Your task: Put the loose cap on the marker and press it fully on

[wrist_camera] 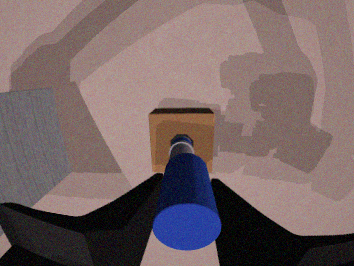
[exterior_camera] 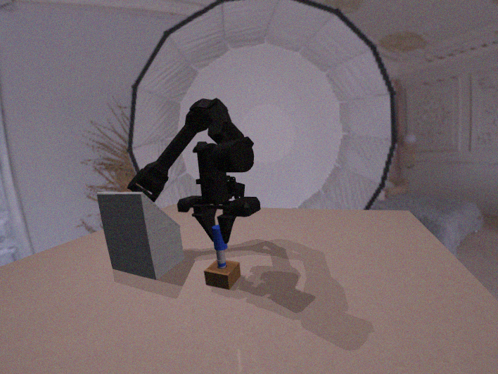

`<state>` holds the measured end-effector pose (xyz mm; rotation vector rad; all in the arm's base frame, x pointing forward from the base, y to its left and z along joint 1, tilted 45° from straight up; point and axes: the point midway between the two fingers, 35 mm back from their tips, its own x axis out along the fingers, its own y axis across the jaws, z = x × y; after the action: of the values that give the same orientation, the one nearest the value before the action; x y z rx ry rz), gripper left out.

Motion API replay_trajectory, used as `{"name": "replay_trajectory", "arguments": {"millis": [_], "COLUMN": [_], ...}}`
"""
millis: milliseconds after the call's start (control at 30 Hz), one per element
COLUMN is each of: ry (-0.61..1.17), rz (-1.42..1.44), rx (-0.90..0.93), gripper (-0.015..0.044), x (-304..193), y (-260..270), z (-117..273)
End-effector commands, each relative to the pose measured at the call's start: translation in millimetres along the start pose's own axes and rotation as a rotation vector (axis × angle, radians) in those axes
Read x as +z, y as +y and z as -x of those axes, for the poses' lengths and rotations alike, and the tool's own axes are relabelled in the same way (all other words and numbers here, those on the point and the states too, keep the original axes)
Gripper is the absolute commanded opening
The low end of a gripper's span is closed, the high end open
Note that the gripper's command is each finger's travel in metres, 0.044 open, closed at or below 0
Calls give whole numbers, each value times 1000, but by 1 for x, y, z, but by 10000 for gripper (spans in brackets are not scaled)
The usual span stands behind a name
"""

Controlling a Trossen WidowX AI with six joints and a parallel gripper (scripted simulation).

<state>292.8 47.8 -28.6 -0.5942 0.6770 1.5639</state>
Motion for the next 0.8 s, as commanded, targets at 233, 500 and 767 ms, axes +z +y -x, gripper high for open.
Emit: {"name": "replay_trajectory", "arguments": {"millis": [233,500,767], "ry": [-9,-10,-10], "rz": [7,7,7], "rx": [12,12,12], "gripper": [0,0,0], "x": [1,0,0], "y": [3,4,3], "z": [-27,-38,-51]}}
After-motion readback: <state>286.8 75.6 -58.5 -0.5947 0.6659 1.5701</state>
